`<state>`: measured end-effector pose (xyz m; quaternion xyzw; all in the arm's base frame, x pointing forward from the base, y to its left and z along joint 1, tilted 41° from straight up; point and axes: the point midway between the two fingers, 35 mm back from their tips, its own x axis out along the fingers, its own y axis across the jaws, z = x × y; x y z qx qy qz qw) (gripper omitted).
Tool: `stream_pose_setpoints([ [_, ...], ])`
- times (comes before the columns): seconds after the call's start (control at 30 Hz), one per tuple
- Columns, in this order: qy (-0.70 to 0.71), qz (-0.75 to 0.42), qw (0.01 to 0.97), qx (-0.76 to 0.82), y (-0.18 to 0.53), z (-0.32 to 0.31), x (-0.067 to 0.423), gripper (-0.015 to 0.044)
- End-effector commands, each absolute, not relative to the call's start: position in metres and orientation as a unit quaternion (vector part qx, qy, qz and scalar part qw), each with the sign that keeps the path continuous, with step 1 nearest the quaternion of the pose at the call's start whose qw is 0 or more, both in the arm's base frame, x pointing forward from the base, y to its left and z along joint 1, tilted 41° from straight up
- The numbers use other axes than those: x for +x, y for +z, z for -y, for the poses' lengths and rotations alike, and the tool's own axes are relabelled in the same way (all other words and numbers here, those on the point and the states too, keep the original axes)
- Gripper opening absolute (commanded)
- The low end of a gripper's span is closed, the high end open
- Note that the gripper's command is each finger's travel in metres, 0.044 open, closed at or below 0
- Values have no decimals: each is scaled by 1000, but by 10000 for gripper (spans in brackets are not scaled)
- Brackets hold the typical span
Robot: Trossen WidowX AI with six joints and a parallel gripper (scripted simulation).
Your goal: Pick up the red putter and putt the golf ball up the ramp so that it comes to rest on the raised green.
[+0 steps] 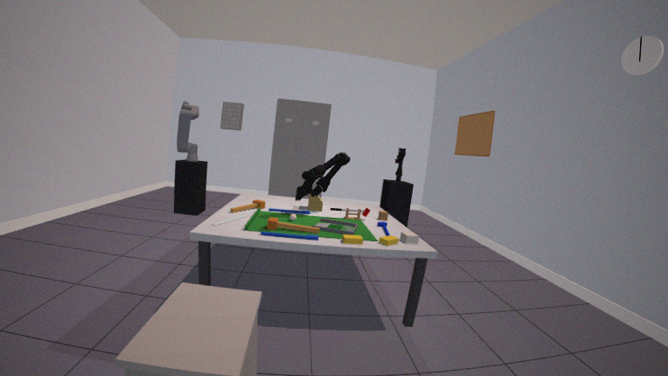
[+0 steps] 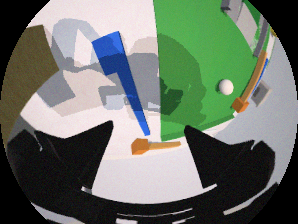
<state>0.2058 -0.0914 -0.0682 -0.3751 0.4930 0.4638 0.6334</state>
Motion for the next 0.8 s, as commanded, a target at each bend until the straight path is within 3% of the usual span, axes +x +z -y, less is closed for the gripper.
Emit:
stream_pose_setpoints([
  [0.0,527,-407,652,-363,-35,46,229,440],
  [0.37,676,-182,665,-260,92,-87,241,440],
  [0.77,684,-169,664,-251,97,-103,242,440],
])
